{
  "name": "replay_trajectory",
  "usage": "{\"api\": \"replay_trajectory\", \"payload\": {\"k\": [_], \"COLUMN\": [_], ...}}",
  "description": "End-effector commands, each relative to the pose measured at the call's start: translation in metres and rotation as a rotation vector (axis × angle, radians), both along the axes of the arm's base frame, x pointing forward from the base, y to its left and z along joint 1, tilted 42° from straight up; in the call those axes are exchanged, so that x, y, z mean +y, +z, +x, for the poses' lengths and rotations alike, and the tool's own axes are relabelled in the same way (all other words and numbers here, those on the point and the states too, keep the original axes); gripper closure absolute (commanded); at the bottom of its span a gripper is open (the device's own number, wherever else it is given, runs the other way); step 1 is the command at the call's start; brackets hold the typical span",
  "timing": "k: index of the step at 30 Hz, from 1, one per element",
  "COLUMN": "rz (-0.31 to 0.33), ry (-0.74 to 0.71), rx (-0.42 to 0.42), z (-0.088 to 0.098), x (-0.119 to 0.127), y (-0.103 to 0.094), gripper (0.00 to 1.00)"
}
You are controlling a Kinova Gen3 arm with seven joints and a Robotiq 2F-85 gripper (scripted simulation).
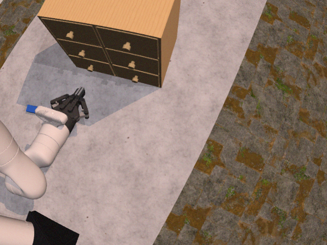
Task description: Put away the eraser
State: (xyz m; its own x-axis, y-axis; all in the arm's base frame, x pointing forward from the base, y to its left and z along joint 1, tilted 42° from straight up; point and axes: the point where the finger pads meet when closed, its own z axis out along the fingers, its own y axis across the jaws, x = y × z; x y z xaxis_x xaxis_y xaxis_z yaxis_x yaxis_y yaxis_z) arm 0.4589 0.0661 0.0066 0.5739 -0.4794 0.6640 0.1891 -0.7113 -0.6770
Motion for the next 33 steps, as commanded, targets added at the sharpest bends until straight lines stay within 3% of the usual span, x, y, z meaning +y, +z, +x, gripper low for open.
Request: {"api": "replay_trajectory", "payload": {"k": [1,15,33], "rz": [-0.006,-0.006,-0.014], "ry": [-0.007,-0.007,0.01], "rx": [-0.016,-0.016,-0.005], "z": [-0.005,-0.032,-0.033], "x": [-0.016,-0.055,-0.06], "y": [0.015,0.049,0.053], "gripper": [1.0,1.0,1.0]}}
